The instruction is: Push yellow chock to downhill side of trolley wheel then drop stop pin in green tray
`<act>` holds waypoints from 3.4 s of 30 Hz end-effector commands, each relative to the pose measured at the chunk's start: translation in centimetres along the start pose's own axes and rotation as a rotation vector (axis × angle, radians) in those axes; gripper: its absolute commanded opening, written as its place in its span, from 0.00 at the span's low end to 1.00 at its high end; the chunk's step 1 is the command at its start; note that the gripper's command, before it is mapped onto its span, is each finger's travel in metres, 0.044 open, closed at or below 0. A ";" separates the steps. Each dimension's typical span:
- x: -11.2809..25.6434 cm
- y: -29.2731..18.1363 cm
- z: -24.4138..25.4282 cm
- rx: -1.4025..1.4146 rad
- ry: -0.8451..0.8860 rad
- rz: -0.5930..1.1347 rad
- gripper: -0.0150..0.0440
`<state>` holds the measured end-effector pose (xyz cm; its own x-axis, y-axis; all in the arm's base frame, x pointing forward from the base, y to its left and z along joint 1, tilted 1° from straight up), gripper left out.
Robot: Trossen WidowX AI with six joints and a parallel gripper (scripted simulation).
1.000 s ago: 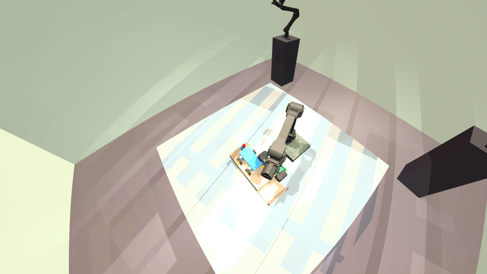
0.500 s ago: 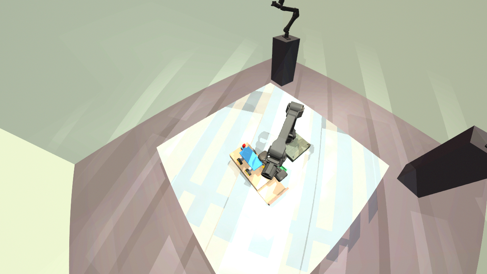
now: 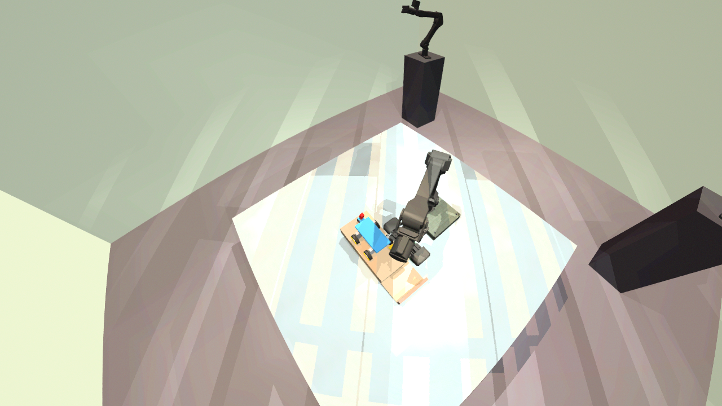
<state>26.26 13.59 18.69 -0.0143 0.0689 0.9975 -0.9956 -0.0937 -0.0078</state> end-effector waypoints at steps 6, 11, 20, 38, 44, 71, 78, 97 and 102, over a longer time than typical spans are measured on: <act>0.4 -0.1 0.0 -0.005 -0.001 0.002 0.71; 1.0 -0.6 1.6 -0.148 -0.014 0.023 0.58; 1.8 -2.4 7.2 -0.618 0.026 0.065 0.58; 3.0 -3.0 19.4 -1.570 0.153 0.173 0.58; 2.6 -3.0 19.5 -1.570 0.153 0.173 0.58; -0.1 -3.0 20.1 -1.570 0.154 0.173 0.58; -1.0 -3.2 20.3 -1.570 0.154 0.174 0.58; -3.7 -3.1 20.8 -1.570 0.155 0.174 0.58; -3.9 -3.0 20.9 -1.570 0.155 0.174 0.58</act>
<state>31.46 -7.04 16.62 -0.0520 0.2703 0.9614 -0.0742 0.9590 -0.2736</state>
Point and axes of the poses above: the point midway between the two fingers, 35 mm back from their tips, its own x axis back along the fingers, its own z axis across the jaws, y = z × x, the point moved 4 cm from there along x, back along the fingers, and after that the axes turned 1 degree about x, right-handed, at the moved point
